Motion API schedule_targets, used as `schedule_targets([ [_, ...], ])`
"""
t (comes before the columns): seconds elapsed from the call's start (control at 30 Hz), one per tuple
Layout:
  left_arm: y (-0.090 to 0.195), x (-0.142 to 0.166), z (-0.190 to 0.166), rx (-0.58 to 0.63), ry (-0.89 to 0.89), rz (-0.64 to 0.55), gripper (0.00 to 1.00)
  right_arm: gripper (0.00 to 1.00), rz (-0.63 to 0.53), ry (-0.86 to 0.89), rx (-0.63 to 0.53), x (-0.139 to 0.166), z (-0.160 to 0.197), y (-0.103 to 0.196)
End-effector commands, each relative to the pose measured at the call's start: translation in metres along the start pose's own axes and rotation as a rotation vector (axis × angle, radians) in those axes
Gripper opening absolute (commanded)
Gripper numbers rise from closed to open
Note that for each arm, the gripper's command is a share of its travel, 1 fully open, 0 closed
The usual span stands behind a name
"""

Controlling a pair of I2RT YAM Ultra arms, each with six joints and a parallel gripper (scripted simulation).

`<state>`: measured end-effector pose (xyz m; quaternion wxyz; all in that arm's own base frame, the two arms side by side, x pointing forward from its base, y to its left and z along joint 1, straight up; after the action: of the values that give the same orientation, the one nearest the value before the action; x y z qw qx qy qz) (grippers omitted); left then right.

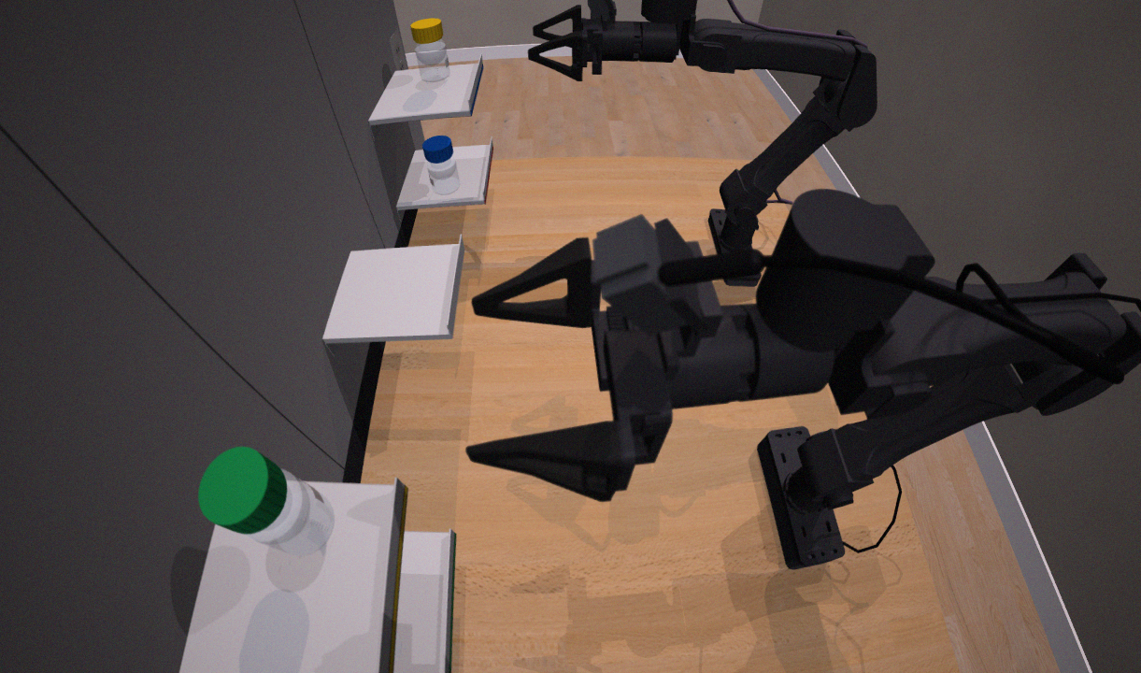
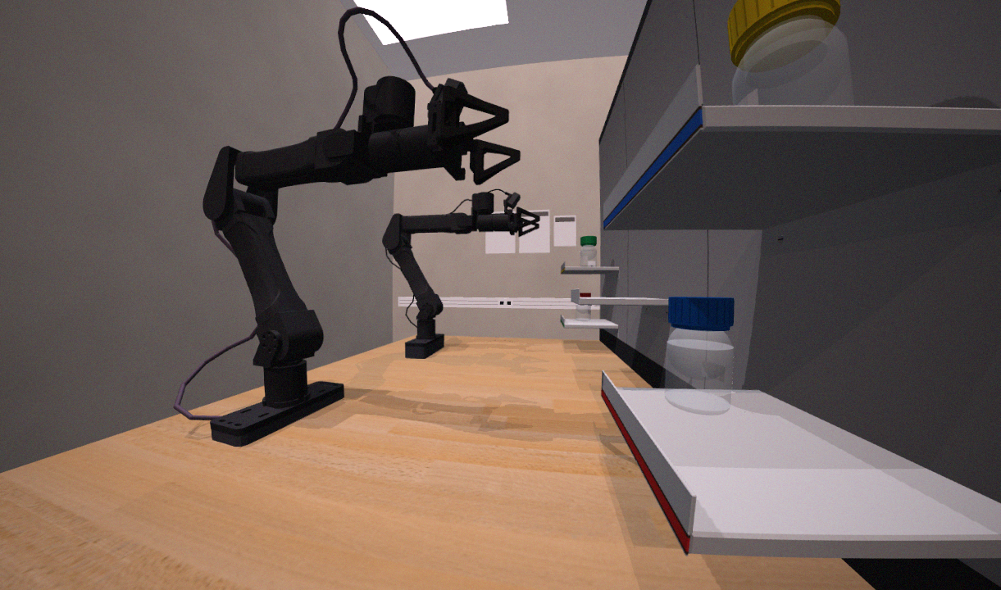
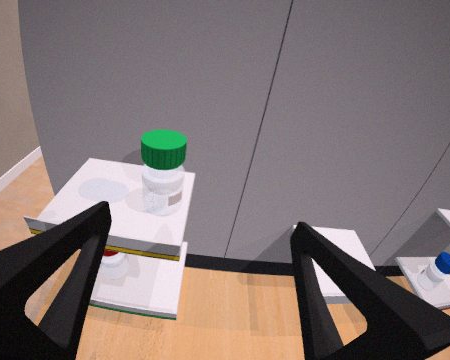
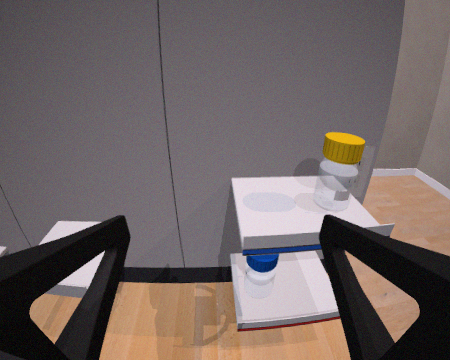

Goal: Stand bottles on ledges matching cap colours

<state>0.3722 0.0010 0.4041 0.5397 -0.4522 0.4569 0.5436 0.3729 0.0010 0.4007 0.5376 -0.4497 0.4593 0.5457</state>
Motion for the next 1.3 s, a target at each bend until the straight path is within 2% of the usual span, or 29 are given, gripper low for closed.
schedule_targets([
  [0.0,0.001,-0.003,0.001,-0.001,0.0,-0.008,1.0,1.0,-0.017,0.0,-0.003,-0.006,0.001,0.001],
  [0.57,0.001,-0.003,0.001,-0.001,0.0,-0.008,1.0,1.0,-0.017,0.0,-0.003,-0.006,0.001,0.001],
  [0.73,0.009,0.005,0.003,0.044,-0.075,0.066,1.0,1.0,0.073,0.003,-0.034,0.005,-0.001,0.0],
  [0.8,0.016,0.002,0.014,0.039,-0.112,0.089,1.0,1.0,0.13,-0.001,-0.043,0.006,-0.011,0.002],
  [0.9,0.024,-0.006,0.031,0.016,-0.151,0.102,1.0,1.0,0.166,-0.008,-0.016,-0.011,-0.036,0.004],
  [1.03,0.027,-0.013,0.048,-0.012,-0.177,0.114,1.0,1.0,0.189,-0.012,0.031,-0.034,-0.067,0.006],
  [1.1,0.027,-0.013,0.048,-0.012,-0.177,0.114,1.0,1.0,0.189,-0.012,0.031,-0.034,-0.067,0.006],
  [1.27,0.03,-0.023,0.06,-0.052,-0.178,0.095,1.0,1.0,0.206,-0.014,0.078,-0.057,-0.097,0.007],
])
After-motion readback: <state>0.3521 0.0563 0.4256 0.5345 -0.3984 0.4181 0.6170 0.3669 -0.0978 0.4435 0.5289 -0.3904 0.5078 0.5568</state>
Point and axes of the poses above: on each arm, the point where the finger pads meet when closed, its own y axis back along the fingers, its own z axis across the jaws, x = y × z, the point moved 1 cm from there along y, back along the fingers, and after that the axes turned 10 degrees about -y, right-handed, at the moved point
